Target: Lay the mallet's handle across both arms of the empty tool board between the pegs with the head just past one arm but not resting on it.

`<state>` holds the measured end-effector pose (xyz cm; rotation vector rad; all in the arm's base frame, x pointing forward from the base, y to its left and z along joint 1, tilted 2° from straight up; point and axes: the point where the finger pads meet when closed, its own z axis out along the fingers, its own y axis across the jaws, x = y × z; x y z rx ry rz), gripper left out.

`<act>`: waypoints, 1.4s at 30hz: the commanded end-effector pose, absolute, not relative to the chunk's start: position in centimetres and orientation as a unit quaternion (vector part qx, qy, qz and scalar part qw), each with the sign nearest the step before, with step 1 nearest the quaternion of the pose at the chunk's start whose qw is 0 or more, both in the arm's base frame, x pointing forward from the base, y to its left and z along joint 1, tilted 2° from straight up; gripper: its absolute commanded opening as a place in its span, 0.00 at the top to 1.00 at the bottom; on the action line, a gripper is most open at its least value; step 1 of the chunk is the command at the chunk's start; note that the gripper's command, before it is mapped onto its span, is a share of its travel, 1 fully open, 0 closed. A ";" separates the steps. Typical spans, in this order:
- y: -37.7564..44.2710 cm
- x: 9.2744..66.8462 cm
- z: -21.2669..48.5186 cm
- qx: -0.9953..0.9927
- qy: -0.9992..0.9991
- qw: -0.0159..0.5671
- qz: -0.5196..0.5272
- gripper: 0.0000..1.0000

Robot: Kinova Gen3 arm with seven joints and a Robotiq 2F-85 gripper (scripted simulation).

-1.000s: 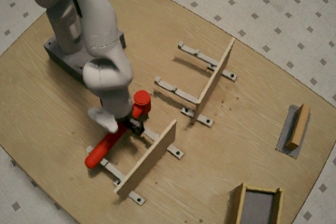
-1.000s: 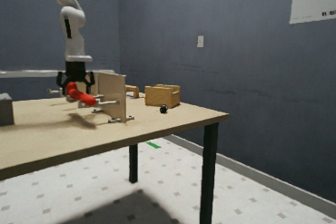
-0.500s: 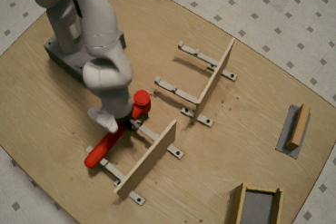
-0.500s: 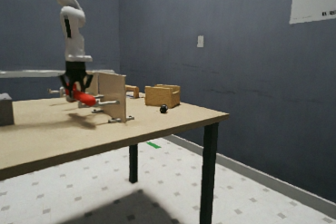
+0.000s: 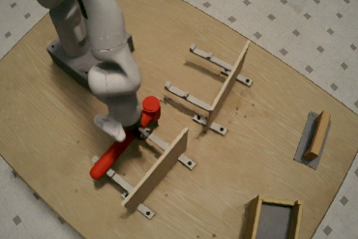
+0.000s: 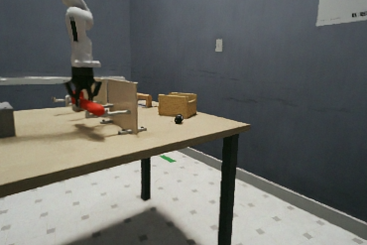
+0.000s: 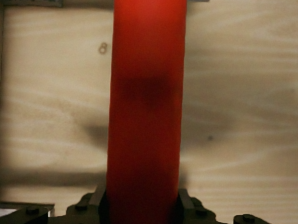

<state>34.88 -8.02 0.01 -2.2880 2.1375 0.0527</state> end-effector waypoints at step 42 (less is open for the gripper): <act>-8.4 34.9 9.7 -0.731 0.683 0.005 0.016 0.90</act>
